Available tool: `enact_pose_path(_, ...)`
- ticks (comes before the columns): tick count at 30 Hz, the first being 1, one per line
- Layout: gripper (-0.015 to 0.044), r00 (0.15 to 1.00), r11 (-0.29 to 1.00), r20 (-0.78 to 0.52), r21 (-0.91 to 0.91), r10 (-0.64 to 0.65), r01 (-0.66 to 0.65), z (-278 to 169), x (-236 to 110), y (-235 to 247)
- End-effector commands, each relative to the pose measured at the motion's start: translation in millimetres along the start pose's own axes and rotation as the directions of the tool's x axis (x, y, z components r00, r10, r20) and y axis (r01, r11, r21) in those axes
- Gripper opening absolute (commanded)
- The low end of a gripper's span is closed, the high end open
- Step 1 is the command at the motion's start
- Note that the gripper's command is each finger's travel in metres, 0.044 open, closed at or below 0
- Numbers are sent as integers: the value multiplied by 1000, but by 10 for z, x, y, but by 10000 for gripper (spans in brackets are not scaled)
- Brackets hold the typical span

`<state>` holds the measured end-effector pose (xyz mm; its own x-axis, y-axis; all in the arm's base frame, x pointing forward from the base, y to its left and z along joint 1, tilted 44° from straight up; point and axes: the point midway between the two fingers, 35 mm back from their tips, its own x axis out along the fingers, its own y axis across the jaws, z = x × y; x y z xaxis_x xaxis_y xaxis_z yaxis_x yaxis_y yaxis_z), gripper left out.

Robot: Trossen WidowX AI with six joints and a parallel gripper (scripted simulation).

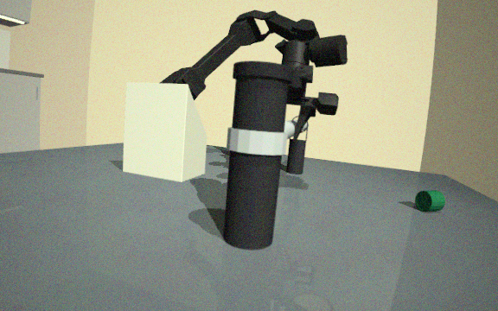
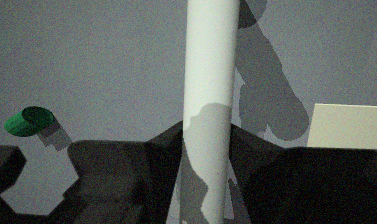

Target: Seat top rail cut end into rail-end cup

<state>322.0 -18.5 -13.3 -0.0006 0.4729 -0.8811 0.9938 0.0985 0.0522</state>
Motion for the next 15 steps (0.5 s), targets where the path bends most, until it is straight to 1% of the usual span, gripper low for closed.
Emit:
enact_pose_path(1,0,1000,1000,10,0,4,-4,17,3,5)
enact_pose_path(15,0,1000,1000,4,-1,2,-2,151,54,7)
